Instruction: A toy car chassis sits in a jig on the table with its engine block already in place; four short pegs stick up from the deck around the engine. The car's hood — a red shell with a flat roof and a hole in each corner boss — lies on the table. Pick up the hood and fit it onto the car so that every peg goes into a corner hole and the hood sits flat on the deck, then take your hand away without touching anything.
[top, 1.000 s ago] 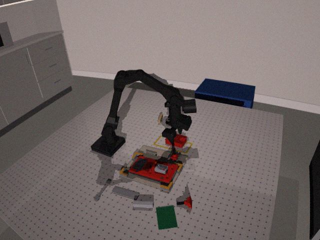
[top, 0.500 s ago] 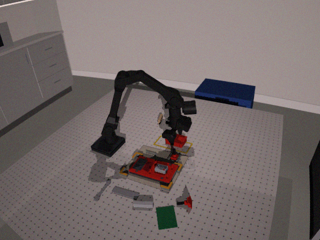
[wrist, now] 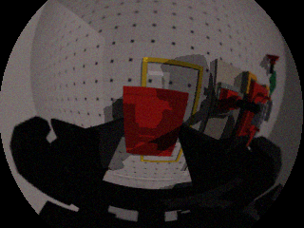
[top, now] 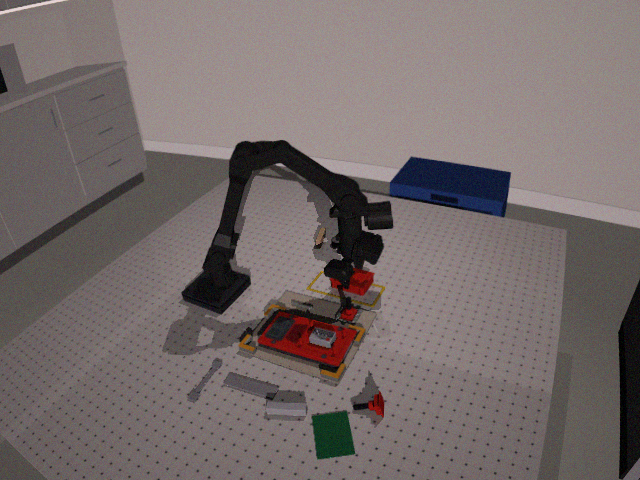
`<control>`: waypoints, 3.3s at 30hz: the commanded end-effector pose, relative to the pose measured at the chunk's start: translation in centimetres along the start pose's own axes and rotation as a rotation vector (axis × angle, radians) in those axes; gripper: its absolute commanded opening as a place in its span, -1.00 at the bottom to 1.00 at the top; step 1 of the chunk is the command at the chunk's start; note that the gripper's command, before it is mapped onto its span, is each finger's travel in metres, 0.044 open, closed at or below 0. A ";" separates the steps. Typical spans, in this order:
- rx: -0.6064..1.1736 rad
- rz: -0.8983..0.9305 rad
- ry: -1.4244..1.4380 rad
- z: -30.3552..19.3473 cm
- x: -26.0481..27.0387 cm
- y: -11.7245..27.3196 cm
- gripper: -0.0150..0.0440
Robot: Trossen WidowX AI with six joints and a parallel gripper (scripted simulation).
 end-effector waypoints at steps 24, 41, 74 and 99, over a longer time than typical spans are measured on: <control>0.000 0.000 0.000 0.1 0.0 7.4 -0.49; 0.001 -0.011 -0.006 0.4 -1.2 9.3 -0.49; 0.001 -0.023 0.062 1.1 -18.8 9.8 -0.49; 0.002 -0.024 0.087 -0.2 -23.8 5.4 -0.49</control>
Point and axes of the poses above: the point midway between the two fingers, 35 mm back from their tips, its own y axis back along the fingers, its own x axis across the jaws, z = x × y, the point moved 1 cm from there along y, back along the fingers, and after that the axes turned 11 degrees about y, right-handed, at the moved point
